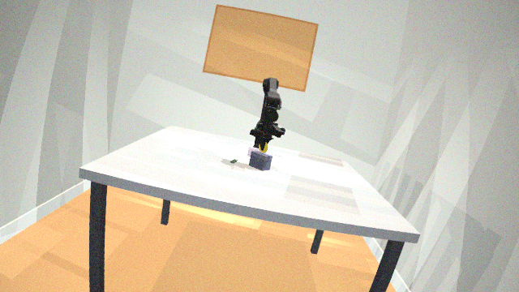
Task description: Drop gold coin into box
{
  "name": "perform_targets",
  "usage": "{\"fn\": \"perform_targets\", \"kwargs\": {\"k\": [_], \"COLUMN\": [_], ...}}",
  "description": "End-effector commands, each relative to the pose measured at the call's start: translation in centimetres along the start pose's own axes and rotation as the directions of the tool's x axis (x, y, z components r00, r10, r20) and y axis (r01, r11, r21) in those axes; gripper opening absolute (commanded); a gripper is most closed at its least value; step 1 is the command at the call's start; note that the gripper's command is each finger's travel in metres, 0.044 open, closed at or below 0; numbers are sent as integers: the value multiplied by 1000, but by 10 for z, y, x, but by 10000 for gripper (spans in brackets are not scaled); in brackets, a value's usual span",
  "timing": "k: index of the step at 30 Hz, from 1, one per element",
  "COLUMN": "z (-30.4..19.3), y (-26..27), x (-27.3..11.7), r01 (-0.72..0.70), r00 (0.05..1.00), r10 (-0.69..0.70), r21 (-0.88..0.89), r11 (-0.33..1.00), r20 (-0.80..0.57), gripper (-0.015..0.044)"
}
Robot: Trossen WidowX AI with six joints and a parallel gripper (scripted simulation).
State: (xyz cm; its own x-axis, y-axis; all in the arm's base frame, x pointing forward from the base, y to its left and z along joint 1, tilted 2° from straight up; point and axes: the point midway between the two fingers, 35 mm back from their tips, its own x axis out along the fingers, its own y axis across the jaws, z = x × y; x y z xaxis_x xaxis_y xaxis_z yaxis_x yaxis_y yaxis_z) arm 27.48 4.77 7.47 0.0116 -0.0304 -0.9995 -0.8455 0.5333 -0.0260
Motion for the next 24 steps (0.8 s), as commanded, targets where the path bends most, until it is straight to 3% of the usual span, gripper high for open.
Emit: {"fn": "perform_targets", "kwargs": {"k": [1,5,11,20,24], "z": [0,0,0,0,0], "y": [0,0,0,0,0], "x": [3,5,2,2,-9], "r01": [-1,-1,0,0,0], "r00": [1000,1000,1000,1000,1000], "r10": [1,1,0,0,0], "r21": [-4,-4,0,0,0], "r11": [1000,1000,1000,1000,1000], "r20": [-1,-1,0,0,0], "gripper": [0,0,157,161,266]}}
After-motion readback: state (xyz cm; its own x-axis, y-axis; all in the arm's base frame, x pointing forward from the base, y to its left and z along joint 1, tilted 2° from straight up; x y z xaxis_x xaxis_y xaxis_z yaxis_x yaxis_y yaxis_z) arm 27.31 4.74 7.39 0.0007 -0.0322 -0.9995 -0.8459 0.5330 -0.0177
